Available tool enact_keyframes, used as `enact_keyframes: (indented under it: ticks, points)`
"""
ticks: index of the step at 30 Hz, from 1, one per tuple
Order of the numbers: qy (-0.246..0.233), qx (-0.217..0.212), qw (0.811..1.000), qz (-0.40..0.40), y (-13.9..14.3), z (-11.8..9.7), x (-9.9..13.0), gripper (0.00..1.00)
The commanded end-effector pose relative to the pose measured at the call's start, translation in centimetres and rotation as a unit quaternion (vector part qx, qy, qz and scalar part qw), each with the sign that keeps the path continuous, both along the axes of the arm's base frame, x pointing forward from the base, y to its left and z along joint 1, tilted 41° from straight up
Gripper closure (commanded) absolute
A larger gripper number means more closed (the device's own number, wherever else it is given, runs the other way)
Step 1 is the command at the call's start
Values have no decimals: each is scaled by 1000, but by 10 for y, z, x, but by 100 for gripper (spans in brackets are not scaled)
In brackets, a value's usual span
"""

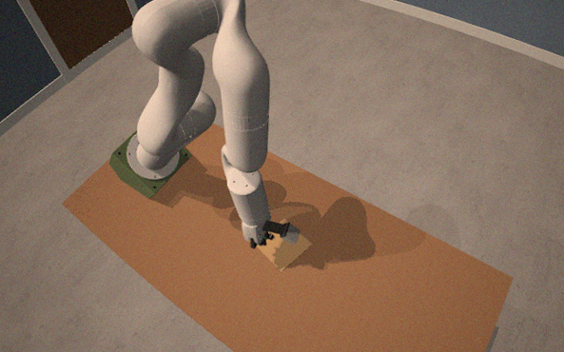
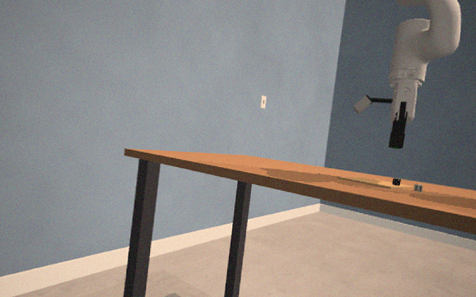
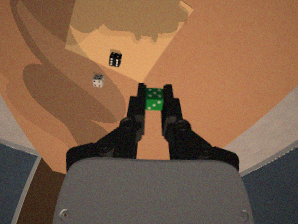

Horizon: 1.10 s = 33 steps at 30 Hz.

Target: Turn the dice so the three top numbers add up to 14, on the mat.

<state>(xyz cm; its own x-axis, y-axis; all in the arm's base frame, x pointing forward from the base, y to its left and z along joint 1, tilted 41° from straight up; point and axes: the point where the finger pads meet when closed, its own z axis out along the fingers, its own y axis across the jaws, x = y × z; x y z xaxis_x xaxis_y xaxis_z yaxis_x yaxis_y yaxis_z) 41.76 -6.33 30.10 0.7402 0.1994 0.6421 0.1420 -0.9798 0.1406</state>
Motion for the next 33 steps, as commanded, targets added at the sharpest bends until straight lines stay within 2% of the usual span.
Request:
enact_keyframes:
  ticks: [1, 6, 33]
  points:
    - [11, 36, 998, -56, 33, 15, 13, 89]
    - [4, 62, 994, -85, 55, 24, 17, 89]
    - [4, 62, 994, -86, 55, 24, 18, 89]
